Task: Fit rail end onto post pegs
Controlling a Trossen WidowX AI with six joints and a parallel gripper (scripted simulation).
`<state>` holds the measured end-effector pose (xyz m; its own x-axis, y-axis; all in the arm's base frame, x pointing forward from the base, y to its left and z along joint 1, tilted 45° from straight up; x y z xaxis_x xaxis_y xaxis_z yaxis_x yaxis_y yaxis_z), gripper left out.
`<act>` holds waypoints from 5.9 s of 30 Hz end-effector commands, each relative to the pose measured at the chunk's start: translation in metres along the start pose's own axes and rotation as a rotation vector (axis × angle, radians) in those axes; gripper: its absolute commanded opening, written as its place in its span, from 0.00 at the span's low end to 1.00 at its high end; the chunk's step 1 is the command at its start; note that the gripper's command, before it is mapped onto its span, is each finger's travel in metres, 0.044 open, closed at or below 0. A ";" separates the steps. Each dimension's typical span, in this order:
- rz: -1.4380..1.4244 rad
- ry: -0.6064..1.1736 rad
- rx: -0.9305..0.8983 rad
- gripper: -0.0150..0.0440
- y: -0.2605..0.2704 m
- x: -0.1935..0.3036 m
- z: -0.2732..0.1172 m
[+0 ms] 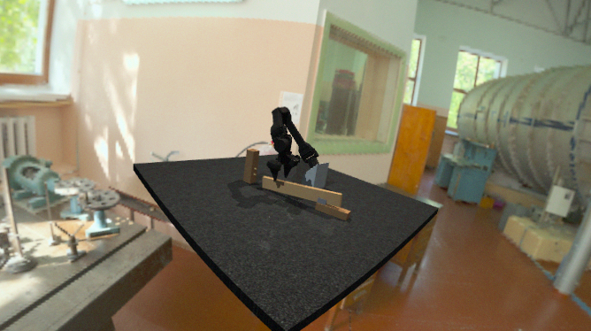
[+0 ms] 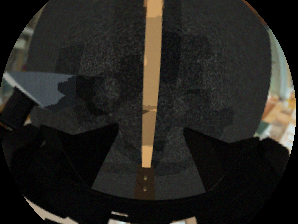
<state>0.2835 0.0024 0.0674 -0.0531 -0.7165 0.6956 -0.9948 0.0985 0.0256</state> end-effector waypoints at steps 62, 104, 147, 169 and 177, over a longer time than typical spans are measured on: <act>-0.013 0.012 -0.008 0.25 0.004 0.000 0.058; -0.013 0.011 -0.008 0.25 0.000 -0.001 0.039; -0.013 0.010 -0.008 0.25 0.000 -0.001 0.027; -0.013 0.010 -0.008 0.25 0.002 -0.001 0.027; -0.013 0.010 -0.008 0.25 0.002 -0.001 0.029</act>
<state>0.2787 -0.0178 0.0447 -0.0359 -0.7051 0.7082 -0.9941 0.0980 0.0472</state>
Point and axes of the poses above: the point midway between the two fingers, 35 mm back from their tips, its own z axis out along the fingers, its own y axis across the jaws, x = y × z, the point moved 7 cm from there along -z, back along the fingers, and after that the axes turned 4 degrees about z, right-handed, at the moved point
